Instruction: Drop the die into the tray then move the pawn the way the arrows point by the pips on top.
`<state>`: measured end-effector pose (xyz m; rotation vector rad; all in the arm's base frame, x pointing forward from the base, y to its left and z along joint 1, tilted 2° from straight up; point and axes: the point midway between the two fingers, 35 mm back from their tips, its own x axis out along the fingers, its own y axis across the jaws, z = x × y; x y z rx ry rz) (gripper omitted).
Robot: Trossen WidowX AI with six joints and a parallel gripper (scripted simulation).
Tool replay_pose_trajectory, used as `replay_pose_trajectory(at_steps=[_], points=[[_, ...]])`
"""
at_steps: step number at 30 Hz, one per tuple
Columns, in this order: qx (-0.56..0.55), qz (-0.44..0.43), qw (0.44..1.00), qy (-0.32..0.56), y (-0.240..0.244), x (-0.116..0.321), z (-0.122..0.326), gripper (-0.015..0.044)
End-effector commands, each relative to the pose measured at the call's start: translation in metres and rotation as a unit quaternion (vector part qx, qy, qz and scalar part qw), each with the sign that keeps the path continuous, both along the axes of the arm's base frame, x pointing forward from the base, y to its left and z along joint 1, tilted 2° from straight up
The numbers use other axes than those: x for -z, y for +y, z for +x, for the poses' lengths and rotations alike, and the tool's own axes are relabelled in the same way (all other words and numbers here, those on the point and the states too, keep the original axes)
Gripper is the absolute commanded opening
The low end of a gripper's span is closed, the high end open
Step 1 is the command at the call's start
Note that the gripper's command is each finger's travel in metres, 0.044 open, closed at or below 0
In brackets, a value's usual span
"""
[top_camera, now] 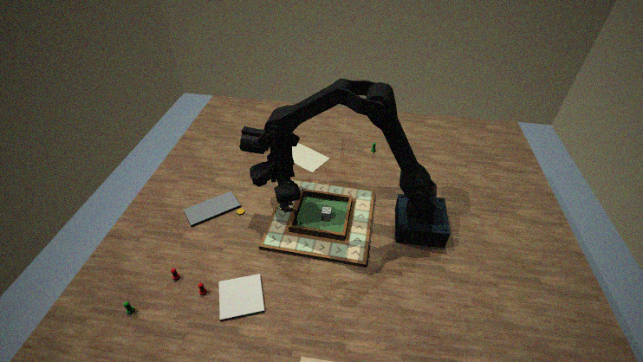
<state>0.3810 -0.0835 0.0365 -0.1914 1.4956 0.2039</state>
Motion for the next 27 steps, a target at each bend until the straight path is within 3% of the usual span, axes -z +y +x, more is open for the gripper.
replay_pose_trajectory(at_steps=[1,11,17,27], points=[[-0.003,-0.001,1.0,0.003,0.0,0.01,0.0,0.02],[-0.003,-0.001,1.0,0.003,0.0,0.024,0.0,0.02],[-0.003,-0.001,1.0,0.003,0.0,0.024,0.0,0.0043],[-0.003,-0.001,1.0,0.003,0.0,0.023,0.0,0.0]])
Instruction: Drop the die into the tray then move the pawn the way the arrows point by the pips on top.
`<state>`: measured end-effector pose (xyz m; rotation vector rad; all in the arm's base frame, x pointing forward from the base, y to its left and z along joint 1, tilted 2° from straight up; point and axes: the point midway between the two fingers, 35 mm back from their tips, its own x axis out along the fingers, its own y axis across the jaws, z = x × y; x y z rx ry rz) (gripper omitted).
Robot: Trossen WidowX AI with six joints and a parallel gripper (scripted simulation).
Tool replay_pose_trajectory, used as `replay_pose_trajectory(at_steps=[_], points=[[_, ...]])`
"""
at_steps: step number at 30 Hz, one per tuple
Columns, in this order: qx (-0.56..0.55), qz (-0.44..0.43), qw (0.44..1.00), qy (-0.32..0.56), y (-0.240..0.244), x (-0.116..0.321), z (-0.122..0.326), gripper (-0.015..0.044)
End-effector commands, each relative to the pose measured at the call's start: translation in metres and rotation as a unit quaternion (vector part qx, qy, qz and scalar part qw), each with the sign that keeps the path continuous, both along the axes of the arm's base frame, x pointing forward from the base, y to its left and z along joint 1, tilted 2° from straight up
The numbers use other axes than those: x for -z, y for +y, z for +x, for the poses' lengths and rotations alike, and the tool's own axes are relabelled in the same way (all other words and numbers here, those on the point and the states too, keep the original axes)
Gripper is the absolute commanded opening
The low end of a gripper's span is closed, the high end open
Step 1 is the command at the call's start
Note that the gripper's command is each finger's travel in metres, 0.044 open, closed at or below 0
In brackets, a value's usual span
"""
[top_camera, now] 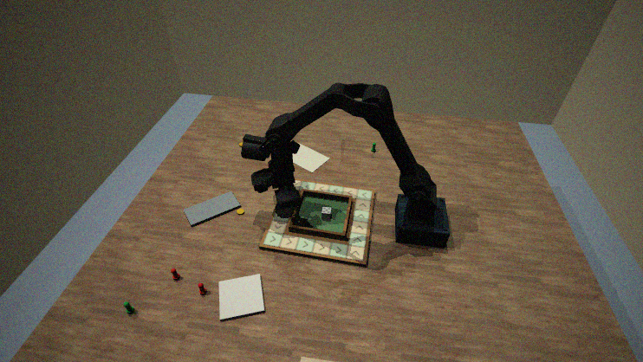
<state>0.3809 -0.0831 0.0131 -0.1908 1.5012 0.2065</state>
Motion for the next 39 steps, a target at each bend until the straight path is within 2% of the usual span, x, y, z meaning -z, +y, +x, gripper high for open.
replay_pose_trajectory(at_steps=[1,21,28,39], points=[[-0.002,-0.002,1.0,0.0,-0.001,-0.003,0.001,0.0],[-0.002,-0.002,1.0,0.0,-0.002,-0.125,-0.005,0.0],[-0.002,-0.002,1.0,0.0,0.002,-0.125,-0.005,0.0],[-0.003,0.0,1.0,0.001,0.055,-0.101,-0.014,0.0]])
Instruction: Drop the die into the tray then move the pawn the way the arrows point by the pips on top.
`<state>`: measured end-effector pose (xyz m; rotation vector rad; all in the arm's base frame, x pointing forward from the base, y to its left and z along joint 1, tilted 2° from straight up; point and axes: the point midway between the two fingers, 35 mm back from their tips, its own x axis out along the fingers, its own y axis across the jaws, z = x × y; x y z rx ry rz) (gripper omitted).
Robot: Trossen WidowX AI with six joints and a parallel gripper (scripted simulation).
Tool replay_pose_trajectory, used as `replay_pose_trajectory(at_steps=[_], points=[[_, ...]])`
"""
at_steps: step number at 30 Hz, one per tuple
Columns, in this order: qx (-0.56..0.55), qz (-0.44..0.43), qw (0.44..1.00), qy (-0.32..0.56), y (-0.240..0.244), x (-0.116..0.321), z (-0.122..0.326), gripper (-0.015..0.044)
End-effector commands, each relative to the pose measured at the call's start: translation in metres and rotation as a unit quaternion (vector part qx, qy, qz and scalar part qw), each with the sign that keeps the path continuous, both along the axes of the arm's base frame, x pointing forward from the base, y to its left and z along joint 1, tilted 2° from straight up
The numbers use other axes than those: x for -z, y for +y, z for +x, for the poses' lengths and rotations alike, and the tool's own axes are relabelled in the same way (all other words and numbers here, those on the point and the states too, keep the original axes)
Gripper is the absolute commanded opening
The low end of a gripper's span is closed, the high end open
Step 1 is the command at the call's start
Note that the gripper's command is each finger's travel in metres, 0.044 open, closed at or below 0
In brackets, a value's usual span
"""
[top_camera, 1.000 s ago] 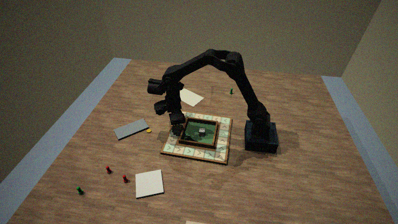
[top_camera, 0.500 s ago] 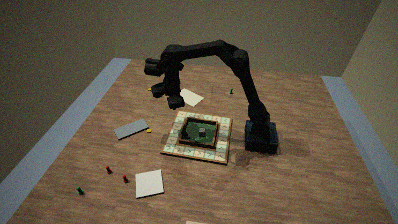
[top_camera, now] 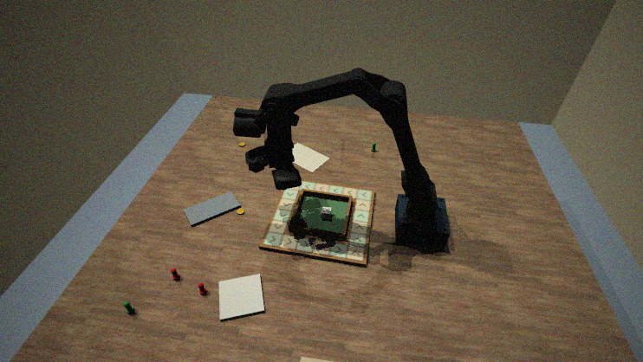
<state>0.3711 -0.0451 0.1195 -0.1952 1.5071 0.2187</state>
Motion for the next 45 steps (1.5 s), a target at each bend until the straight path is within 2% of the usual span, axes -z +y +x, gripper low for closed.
replay_pose_trajectory(at_steps=[1,22,27,34,45], points=[[0.003,-0.001,1.0,-0.003,0.022,0.008,-0.006,0.0],[0.003,0.003,1.0,-0.001,0.108,0.057,-0.055,0.0],[0.003,0.003,1.0,-0.001,0.111,0.062,-0.057,0.0],[0.003,0.003,1.0,-0.001,0.112,0.093,-0.056,0.0],[0.003,0.003,1.0,-0.001,0.112,0.099,-0.055,0.0]])
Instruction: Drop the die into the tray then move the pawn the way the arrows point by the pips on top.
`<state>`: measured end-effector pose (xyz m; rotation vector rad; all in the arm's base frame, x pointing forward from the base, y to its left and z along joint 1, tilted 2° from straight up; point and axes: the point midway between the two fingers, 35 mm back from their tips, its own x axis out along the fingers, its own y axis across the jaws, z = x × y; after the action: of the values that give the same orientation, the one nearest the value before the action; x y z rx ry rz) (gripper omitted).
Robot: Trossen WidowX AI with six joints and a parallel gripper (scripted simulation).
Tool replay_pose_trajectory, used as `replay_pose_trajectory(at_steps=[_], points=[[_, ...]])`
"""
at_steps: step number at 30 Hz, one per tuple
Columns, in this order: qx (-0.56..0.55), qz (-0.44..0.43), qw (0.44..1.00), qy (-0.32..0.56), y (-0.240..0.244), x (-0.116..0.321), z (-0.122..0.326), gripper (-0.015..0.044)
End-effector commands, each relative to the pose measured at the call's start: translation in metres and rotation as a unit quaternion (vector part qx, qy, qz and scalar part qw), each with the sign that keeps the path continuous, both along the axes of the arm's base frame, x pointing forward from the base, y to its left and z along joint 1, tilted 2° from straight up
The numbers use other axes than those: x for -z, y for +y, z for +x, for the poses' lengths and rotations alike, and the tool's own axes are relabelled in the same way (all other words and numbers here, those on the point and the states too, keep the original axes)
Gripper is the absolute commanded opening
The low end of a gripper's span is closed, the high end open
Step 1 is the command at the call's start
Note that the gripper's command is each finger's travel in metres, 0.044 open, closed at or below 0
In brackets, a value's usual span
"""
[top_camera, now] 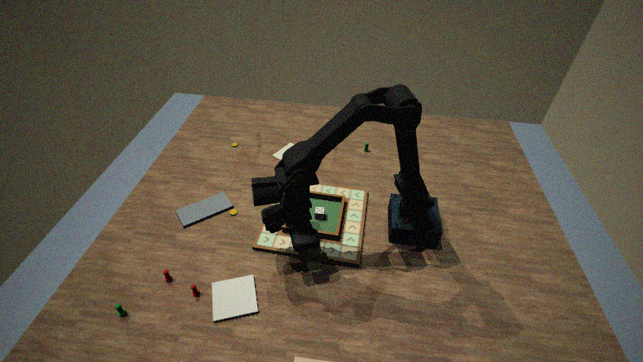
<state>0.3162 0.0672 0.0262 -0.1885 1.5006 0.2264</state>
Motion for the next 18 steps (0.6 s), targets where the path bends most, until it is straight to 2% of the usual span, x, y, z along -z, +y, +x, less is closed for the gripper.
replay_pose_trajectory(at_steps=[1,9,18], points=[[0.003,-0.002,1.0,0.002,0.0,0.007,0.0,0.0],[0.003,-0.002,1.0,0.002,0.0,0.018,0.0,0.0],[0.0,0.0,1.0,0.0,0.0,0.012,0.001,0.0236]])
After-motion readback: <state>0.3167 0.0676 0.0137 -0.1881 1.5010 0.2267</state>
